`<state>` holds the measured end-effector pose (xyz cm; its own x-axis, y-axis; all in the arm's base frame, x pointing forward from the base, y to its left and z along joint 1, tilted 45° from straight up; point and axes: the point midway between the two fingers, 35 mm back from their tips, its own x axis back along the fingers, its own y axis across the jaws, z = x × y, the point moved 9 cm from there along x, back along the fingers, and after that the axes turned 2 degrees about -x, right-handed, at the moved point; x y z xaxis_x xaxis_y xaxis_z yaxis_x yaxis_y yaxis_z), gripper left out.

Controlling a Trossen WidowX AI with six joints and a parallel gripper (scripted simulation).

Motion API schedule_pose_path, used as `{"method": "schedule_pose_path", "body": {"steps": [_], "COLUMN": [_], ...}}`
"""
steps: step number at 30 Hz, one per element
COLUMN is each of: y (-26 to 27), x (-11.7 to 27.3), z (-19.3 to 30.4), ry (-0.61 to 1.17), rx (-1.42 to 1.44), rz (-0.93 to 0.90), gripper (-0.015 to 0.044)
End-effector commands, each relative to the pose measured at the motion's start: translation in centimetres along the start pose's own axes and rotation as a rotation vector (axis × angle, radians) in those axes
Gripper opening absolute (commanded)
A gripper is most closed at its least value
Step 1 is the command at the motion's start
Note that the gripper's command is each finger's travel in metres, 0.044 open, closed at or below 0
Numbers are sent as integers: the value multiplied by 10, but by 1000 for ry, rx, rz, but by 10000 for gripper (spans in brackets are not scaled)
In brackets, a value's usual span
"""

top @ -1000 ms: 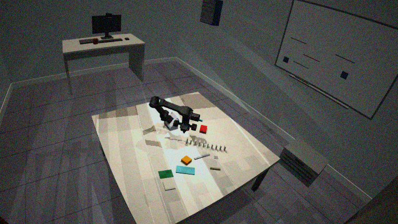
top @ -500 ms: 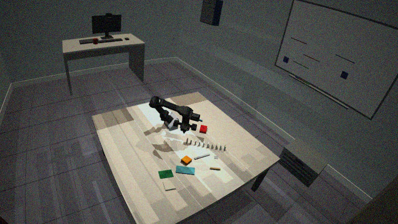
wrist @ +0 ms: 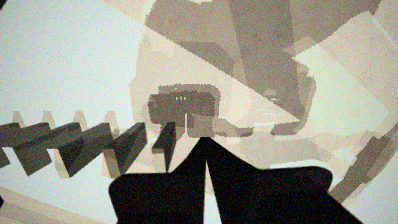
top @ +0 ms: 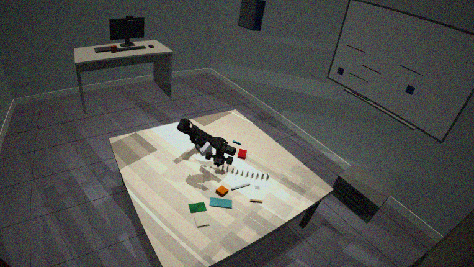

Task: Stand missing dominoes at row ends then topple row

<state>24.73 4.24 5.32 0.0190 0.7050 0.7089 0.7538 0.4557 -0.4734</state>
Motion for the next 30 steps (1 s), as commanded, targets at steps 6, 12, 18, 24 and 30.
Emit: {"method": "schedule_pose_path", "body": {"steps": [6, 12, 18, 24, 30], "y": [13, 23, 33, 33, 53], "x": [-1, -1, -1, 30, 58], "z": [-1, -1, 0, 2, 1], "ry": [-5, -5, -5, 9, -2], "rx": [6, 5, 5, -1, 5], "rz": [2, 1, 1, -37, -2], "gripper": [0, 0, 0, 0, 0]}}
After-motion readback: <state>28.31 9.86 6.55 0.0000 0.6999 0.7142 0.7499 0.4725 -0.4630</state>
